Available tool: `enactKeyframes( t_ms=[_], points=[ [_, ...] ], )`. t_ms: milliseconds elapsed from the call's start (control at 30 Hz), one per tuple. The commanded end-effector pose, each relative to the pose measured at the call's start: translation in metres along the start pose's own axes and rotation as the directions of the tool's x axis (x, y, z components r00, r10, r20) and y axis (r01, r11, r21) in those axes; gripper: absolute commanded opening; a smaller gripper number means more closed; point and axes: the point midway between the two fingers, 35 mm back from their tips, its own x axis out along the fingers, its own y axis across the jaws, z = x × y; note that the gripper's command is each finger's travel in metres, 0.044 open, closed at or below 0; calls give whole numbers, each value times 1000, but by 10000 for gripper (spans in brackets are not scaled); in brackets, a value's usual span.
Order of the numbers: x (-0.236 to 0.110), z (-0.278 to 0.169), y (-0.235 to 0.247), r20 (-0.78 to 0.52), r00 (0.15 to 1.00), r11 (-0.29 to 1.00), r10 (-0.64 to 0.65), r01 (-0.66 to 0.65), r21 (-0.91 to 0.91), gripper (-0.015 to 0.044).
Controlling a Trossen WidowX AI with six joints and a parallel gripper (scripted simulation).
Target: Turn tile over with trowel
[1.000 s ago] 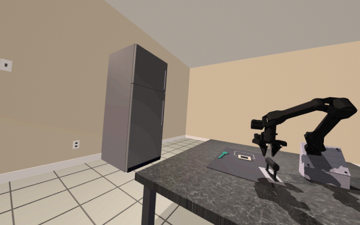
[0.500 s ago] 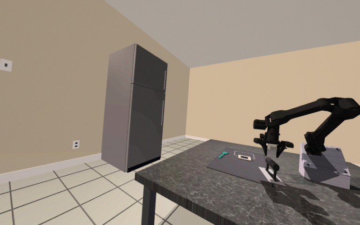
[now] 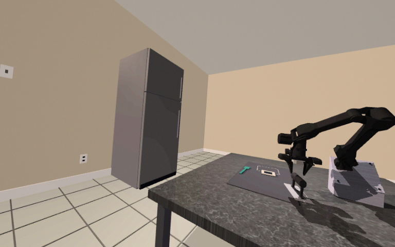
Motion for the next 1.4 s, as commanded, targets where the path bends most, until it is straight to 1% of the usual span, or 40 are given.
enactKeyframes(
  t_ms=[0, 600, 667, 1100, 1367],
  points=[
    [9, 2, -2, 3, 1000, 1000, -8, 8, 11, 270],
    [35, 1, -3, -1, 1000, 1000, -7, 7, 11, 270],
    [35, 1, -3, -1, 1000, 1000, -7, 7, 11, 217],
    [35, 1, -3, -1, 1000, 1000, -7, 7, 11, 131],
    [35, 1, -3, -1, 1000, 1000, -7, 7, 11, 130]
  ],
)
